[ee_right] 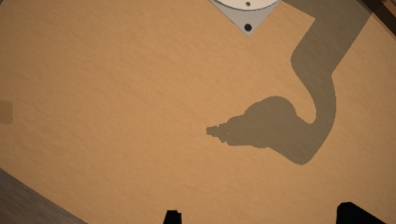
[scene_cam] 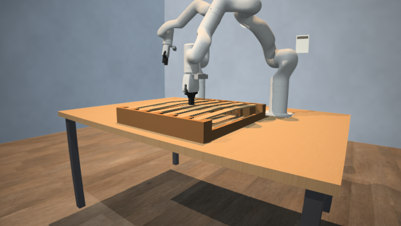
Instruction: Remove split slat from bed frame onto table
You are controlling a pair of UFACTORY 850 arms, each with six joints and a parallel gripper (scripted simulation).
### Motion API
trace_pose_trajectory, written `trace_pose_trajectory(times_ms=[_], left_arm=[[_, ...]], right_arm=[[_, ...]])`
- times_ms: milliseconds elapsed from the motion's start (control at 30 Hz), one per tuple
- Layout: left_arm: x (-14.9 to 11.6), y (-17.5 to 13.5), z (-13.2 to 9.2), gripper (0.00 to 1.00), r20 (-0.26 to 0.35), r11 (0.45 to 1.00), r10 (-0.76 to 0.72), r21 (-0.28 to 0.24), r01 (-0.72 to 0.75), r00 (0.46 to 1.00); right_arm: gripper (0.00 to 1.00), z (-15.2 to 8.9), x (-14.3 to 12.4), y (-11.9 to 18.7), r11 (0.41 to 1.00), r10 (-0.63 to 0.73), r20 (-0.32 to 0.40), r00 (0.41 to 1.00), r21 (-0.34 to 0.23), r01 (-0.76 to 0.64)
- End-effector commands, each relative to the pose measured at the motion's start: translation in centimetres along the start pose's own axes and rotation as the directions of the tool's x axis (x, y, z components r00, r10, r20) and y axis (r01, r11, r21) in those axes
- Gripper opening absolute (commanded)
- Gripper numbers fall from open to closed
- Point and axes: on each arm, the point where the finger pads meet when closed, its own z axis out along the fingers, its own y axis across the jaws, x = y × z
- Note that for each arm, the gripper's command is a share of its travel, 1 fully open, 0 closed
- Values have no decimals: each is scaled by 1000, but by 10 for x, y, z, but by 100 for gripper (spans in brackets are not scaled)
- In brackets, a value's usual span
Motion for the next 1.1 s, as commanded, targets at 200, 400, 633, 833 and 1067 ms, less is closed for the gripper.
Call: trace_pose_trajectory(times_ms=[200, 400, 633, 833, 1067], left_arm=[[0, 1, -1, 0, 1, 1000, 0, -2, 0, 1000], [0, 1, 1, 0, 1, 1000, 0, -2, 0, 1000], [0, 1, 1, 0, 1, 1000, 0, -2, 0, 1000], [0, 1, 1, 0, 1, 1000, 0, -2, 0, 1000], [0, 0, 3, 0, 1, 1000, 0, -2, 0, 1000]], right_arm=[[100, -1, -1, 0, 1000, 0, 2, 1000, 1, 0], [100, -1, -1, 0, 1000, 0, 2, 1000, 1, 0], [100, -1, -1, 0, 1000, 0, 2, 1000, 1, 0], [100, -1, -1, 0, 1000, 0, 2, 1000, 1, 0], [100, -1, -1, 0, 1000, 0, 2, 1000, 1, 0]])
